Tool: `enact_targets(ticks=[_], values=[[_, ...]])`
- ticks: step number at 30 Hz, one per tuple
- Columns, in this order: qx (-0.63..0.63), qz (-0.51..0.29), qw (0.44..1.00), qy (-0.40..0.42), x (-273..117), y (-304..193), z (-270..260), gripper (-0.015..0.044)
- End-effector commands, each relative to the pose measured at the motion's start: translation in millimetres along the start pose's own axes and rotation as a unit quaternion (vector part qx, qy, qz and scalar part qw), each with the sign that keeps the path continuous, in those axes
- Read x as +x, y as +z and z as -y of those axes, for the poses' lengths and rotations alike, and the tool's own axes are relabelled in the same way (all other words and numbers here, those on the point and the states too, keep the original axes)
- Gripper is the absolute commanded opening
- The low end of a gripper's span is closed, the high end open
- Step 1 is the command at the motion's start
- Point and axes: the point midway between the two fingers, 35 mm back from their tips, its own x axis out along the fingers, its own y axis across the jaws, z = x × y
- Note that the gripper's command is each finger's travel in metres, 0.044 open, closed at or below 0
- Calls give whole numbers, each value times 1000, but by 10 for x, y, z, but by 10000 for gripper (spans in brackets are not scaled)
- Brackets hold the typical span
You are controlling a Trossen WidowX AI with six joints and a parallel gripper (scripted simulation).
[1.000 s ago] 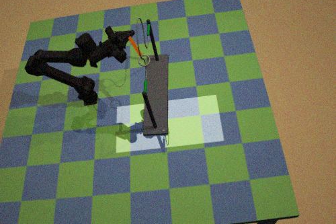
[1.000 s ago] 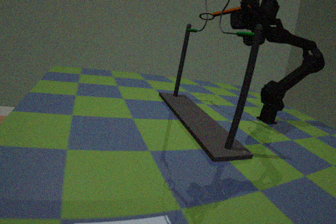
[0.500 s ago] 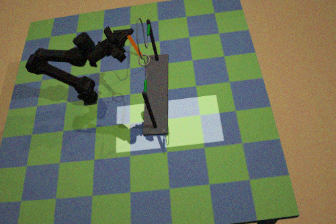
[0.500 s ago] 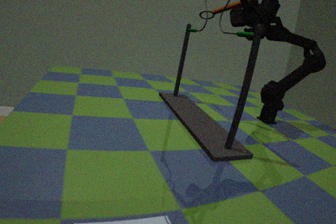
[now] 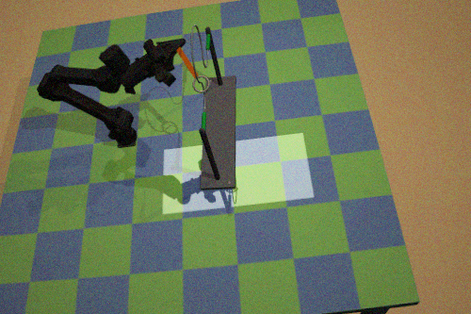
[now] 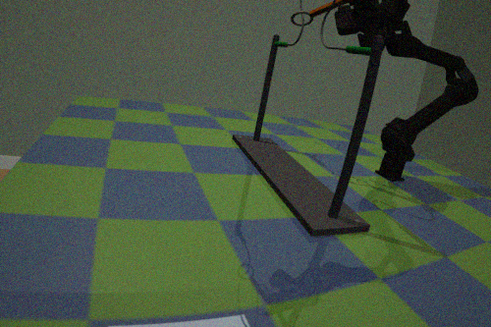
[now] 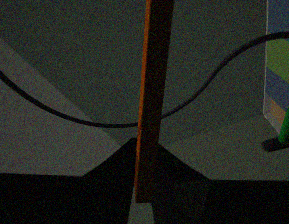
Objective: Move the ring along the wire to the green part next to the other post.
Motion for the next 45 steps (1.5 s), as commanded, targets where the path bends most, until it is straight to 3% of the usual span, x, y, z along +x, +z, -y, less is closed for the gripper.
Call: enact_targets(ticks=[1, 45], values=[[11, -6, 1000, 9, -2, -30, -105, -150], [-79, -1, 995, -60, -13, -13, -181, -150]])
